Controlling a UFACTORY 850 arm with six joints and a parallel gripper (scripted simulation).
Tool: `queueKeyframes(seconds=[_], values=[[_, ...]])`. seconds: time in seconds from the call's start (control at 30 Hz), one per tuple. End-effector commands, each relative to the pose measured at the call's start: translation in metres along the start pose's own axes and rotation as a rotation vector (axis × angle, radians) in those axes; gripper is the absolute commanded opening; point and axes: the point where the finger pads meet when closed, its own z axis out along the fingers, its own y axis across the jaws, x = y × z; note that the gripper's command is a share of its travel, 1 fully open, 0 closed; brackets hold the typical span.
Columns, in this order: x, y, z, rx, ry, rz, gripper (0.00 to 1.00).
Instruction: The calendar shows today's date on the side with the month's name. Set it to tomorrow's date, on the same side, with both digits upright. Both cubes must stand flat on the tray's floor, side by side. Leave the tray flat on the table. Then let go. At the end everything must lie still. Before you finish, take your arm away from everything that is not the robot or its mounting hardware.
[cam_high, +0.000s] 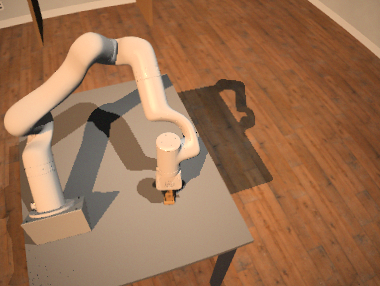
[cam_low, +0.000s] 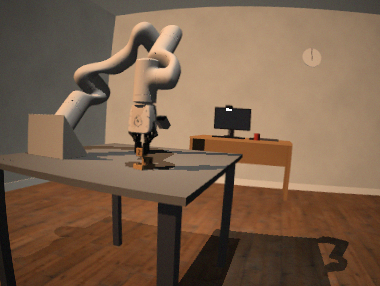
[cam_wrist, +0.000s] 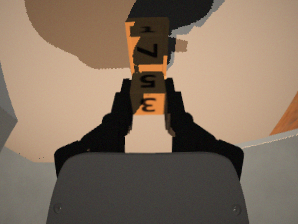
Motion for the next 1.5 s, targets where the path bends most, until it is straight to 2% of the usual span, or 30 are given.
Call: queueKeyframes(seconds=[0.0,0.3,0.83,0.97,1.13,1.23,1.3,1.47], values=[[0.000,0.001,-0.029,-0.001,0.000,0.000,0.27],[0.000,0.001,-0.063,-0.001,0.000,0.000,0.27],[0.001,0.004,-0.065,-0.001,0.000,0.024,0.27],[0.006,0.017,-0.065,-0.002,0.000,0.117,0.27],[0.018,0.045,-0.065,-0.004,0.000,0.323,0.27],[0.019,0.048,-0.065,-0.004,0.000,0.345,0.27],[0.027,0.063,-0.064,-0.005,0.000,0.462,0.27],[0.036,0.079,-0.064,-0.005,0.001,0.588,0.27]])
